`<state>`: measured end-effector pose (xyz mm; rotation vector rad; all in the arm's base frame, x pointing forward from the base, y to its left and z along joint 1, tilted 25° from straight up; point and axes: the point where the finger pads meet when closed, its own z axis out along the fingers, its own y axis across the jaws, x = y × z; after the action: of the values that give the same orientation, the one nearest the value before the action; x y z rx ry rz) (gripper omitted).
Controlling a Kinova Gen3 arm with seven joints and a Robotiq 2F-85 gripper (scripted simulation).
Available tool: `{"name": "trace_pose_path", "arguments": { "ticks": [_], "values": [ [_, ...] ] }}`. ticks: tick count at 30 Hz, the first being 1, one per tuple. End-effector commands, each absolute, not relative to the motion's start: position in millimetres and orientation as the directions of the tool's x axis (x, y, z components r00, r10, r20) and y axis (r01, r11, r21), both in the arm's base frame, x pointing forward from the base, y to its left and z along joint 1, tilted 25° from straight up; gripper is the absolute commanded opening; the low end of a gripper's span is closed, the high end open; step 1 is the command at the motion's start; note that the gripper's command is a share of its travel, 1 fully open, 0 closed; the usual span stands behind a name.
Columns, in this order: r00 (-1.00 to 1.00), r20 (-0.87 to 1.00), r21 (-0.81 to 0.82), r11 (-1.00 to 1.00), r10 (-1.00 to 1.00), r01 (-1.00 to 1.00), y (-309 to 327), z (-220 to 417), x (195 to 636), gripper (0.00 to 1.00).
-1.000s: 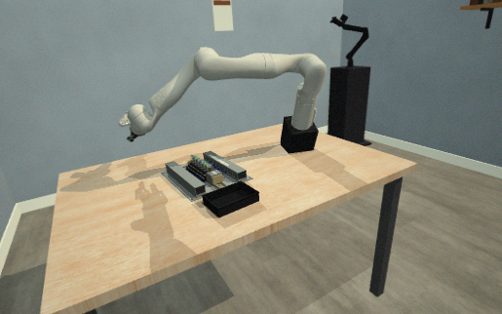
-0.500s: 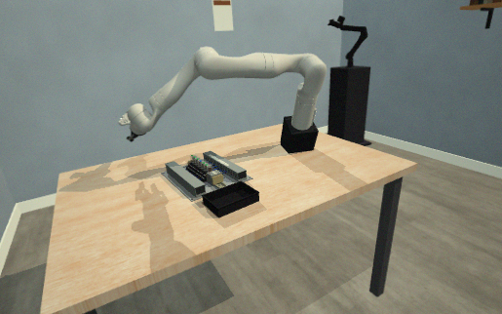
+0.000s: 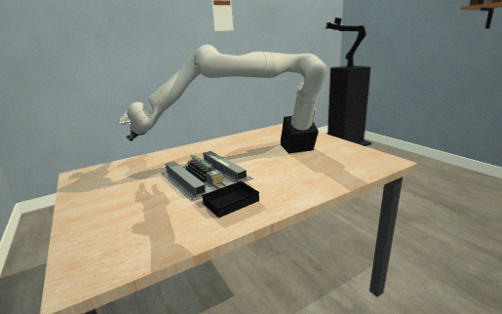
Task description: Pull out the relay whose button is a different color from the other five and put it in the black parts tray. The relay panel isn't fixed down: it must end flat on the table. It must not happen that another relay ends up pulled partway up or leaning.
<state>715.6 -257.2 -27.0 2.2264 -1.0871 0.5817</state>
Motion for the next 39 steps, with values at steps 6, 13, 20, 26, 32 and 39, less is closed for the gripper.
{"name": "trace_pose_path", "arguments": {
  "ticks": [6, 13, 20, 26, 32, 39],
  "values": [
    [0.541, 0.61, 0.287, -0.475, -0.579, -0.832, -254.4, -21.2, 713.9, 0.61],
    [0.509, 0.611, 0.26, -0.454, -0.606, -0.853, -249.9, -16.6, 711.4, 0.61],
    [0.481, 0.612, 0.237, -0.435, -0.628, -0.869, -246.2, -12.8, 709.2, 0.61],
    [0.443, 0.611, 0.207, -0.408, -0.656, -0.889, -241.2, -7.6, 706.1, 0.61],
    [0.407, 0.608, 0.18, -0.381, -0.682, -0.907, -236.5, -2.8, 703.1, 0.61],
    [0.358, 0.603, 0.145, -0.344, -0.713, -0.928, -230.2, 3.5, 698.9, 0.61]
  ]
}}
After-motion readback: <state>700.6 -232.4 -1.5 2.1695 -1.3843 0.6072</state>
